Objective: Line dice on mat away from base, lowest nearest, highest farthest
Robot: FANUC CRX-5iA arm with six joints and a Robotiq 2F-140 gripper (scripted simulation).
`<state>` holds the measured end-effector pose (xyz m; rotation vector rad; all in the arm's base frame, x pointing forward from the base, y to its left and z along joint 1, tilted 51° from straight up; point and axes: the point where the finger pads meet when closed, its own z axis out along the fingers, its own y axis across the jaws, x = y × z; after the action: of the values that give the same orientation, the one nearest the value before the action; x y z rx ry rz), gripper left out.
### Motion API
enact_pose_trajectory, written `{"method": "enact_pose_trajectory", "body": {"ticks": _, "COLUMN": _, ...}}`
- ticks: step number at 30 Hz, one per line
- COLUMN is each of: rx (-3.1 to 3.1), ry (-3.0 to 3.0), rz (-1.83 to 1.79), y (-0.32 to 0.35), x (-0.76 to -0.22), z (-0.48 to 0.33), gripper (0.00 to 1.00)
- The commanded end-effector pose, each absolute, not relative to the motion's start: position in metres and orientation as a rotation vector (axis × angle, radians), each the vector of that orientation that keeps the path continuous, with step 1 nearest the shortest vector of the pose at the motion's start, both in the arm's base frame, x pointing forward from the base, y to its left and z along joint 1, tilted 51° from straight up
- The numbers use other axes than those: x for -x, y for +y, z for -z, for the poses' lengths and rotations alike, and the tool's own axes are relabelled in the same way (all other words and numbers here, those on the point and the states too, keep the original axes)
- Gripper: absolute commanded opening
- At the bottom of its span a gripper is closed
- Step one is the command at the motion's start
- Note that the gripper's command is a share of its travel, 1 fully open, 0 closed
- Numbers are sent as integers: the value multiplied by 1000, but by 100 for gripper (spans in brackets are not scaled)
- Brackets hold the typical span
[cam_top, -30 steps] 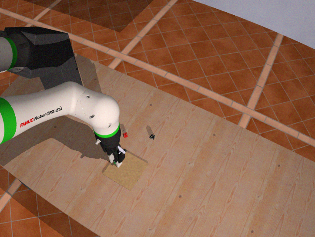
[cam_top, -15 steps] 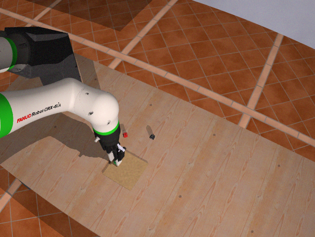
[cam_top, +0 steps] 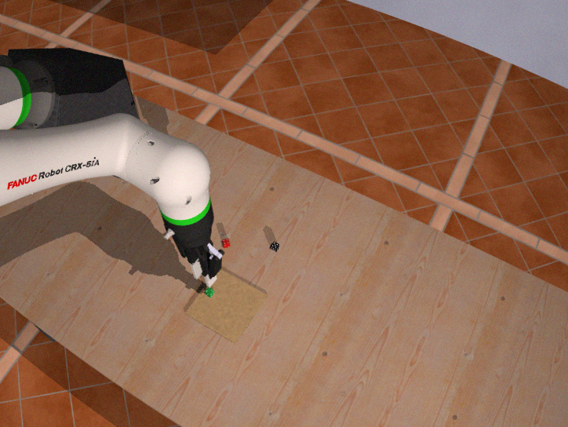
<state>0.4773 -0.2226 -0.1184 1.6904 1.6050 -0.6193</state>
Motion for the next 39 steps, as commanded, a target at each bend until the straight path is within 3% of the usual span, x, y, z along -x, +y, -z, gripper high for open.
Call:
{"method": "enact_pose_trajectory", "body": {"ticks": 1, "rx": -1691, "ry": 1605, "rz": 622, "y": -216, "x": -476, "z": 112, "gripper": 19}}
{"method": "enact_pose_trajectory", "body": {"ticks": 8, "rx": -1691, "ry": 1605, "rz": 622, "y": -213, "x": -476, "z": 110, "gripper": 19}}
{"method": "enact_pose_trajectory", "body": {"ticks": 9, "rx": -1691, "ry": 1605, "rz": 622, "y": -213, "x": -476, "z": 110, "gripper": 100}}
{"method": "enact_pose_trajectory", "body": {"ticks": 39, "rx": -1777, "ry": 1486, "rz": 559, "y": -209, "x": -475, "z": 117, "gripper": 100}}
